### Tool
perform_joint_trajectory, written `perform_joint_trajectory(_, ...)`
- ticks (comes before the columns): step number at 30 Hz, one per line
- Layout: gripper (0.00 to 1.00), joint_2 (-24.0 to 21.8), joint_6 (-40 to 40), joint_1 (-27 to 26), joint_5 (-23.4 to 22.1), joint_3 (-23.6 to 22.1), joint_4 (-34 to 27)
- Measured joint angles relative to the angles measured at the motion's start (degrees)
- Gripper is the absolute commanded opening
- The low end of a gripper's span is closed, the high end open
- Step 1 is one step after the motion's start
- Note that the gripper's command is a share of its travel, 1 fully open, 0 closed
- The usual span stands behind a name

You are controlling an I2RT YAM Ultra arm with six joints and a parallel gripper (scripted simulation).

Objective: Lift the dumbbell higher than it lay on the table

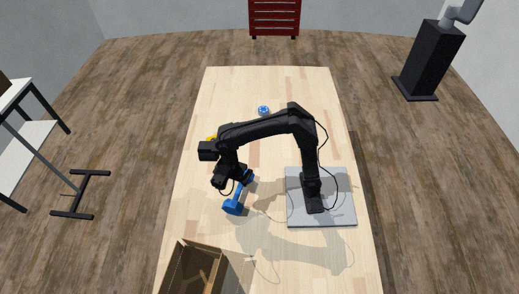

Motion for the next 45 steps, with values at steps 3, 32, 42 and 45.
perform_joint_trajectory(3,1.0,-1.6,-2.5,2.0,0.7,-1.8,-1.1)
perform_joint_trajectory(32,1.0,-2.4,-4.9,1.6,1.4,-4.6,1.3)
perform_joint_trajectory(42,1.0,-2.4,-4.9,1.6,1.4,-7.7,5.0)
perform_joint_trajectory(45,1.0,-1.7,-4.9,1.6,1.4,-9.1,6.6)
